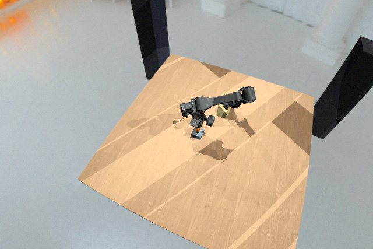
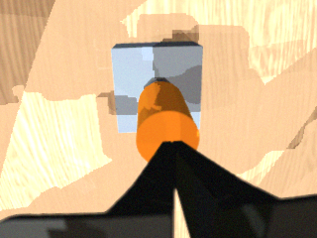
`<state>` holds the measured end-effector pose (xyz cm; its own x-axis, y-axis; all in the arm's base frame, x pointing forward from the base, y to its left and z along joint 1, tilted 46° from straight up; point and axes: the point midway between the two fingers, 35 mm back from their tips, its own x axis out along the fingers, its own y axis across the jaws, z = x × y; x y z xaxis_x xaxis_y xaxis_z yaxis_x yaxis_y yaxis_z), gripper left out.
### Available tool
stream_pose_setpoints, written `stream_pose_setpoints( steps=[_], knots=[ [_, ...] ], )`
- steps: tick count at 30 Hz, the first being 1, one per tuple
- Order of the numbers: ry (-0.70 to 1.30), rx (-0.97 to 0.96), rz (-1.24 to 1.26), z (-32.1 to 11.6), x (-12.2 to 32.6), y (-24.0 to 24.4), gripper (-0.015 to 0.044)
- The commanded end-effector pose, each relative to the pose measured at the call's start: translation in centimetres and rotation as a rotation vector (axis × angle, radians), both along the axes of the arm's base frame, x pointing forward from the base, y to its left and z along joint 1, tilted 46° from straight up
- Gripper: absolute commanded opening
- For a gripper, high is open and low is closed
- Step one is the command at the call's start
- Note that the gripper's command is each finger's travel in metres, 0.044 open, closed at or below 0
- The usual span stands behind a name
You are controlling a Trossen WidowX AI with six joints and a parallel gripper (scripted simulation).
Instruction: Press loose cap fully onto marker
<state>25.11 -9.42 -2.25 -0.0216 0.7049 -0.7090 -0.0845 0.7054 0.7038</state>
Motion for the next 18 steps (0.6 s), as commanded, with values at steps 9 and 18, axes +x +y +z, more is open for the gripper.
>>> stream_pose_setpoints(
  steps=[9,18],
  knots=[
    [0.001,0.004,-0.004,-1.26,-0.01,1.33,0.0],
    [-0.006,-0.004,-0.005,-0.89,0.16,0.69,0.0]
  ],
)
